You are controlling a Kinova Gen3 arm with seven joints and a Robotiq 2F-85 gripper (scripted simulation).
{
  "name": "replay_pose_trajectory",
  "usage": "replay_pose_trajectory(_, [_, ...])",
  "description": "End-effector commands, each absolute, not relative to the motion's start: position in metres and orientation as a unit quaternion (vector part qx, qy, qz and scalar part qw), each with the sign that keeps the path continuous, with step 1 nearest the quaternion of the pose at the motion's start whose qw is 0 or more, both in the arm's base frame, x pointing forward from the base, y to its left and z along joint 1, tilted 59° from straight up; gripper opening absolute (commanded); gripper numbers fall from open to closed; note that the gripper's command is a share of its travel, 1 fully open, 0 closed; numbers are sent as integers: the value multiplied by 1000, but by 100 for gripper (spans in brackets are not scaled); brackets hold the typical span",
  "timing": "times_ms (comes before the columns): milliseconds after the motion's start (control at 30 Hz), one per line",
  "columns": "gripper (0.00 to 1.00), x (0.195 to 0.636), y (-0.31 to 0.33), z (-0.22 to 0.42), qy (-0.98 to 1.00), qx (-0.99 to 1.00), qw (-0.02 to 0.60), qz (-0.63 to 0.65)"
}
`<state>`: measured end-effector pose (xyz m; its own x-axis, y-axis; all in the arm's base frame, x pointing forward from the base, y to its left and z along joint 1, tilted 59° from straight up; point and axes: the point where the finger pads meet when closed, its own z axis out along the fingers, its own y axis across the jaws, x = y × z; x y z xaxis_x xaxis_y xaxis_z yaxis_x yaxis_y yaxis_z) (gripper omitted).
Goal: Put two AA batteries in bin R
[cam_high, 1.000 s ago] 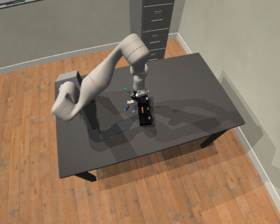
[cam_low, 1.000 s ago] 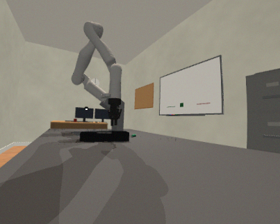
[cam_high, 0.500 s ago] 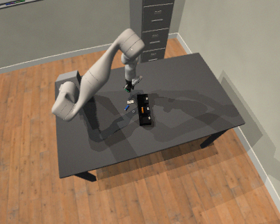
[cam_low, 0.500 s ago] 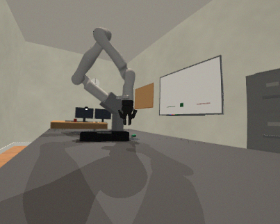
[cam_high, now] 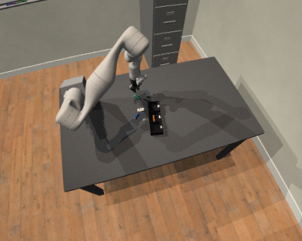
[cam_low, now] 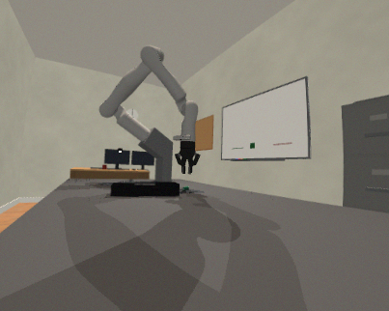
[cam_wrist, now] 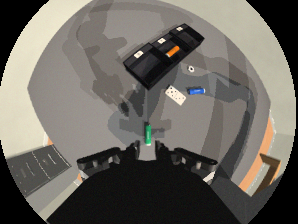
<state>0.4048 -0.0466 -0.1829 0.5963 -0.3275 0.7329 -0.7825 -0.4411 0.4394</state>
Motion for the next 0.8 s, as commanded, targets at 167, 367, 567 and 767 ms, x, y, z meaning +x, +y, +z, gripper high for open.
replay_pose_trajectory(167, [29,404,-48,-180,-352,796,400,289])
replay_pose_trajectory(367, [29,405,-47,-181,-348,798,399,287])
replay_pose_trajectory(567, [29,405,-47,-181,-348,798,399,287])
replay_pose_trajectory(767, [29,406,-47,-181,-348,798,399,287])
